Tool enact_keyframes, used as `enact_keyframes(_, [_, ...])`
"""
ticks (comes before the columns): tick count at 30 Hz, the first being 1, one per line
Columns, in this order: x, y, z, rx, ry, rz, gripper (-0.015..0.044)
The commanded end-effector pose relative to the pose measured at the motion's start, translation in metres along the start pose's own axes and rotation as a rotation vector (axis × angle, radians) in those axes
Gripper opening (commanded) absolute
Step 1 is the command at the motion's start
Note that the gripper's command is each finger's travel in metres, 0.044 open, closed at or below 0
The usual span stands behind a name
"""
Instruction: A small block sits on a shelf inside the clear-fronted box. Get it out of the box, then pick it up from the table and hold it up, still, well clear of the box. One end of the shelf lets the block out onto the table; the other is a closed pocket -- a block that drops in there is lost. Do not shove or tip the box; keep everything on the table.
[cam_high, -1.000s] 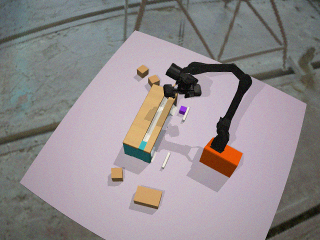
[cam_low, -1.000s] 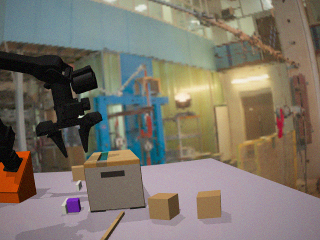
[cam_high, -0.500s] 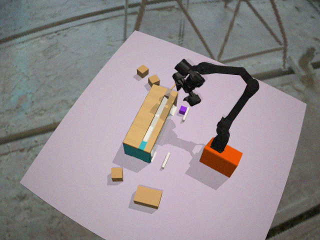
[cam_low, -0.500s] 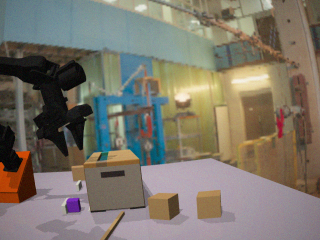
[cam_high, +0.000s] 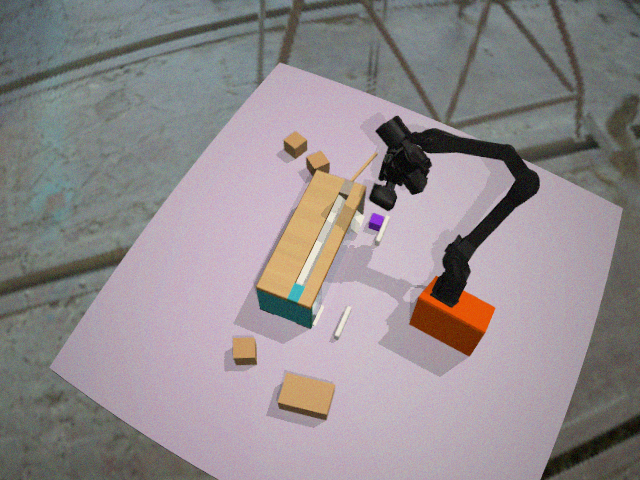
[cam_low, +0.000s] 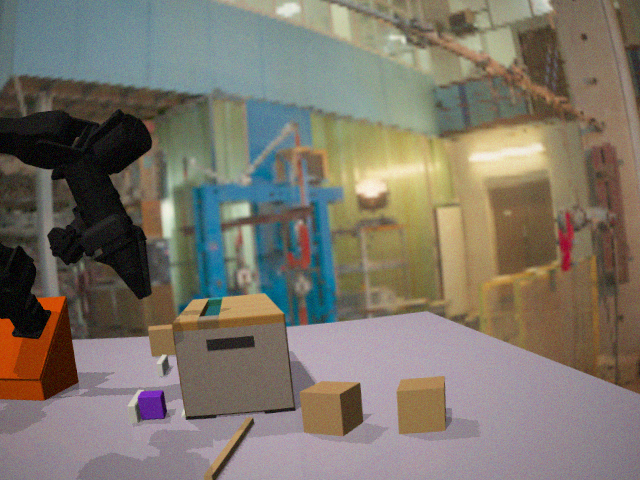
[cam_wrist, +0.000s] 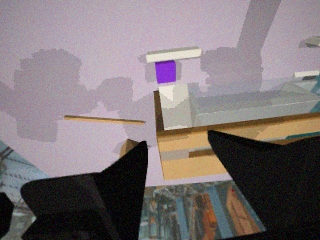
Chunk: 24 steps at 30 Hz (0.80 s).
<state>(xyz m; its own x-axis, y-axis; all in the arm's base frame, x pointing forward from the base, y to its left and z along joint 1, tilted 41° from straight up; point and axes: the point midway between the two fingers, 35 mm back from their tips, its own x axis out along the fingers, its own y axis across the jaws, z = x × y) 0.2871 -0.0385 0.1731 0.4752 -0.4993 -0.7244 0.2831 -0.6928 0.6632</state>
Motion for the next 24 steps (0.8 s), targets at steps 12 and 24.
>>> enact_keyframes(12, [0.085, -0.002, 0.040, 0.042, 0.007, 0.002, 0.0285])
enact_keyframes(24, [0.097, -0.002, 0.043, 0.042, 0.007, 0.002, 0.0285])
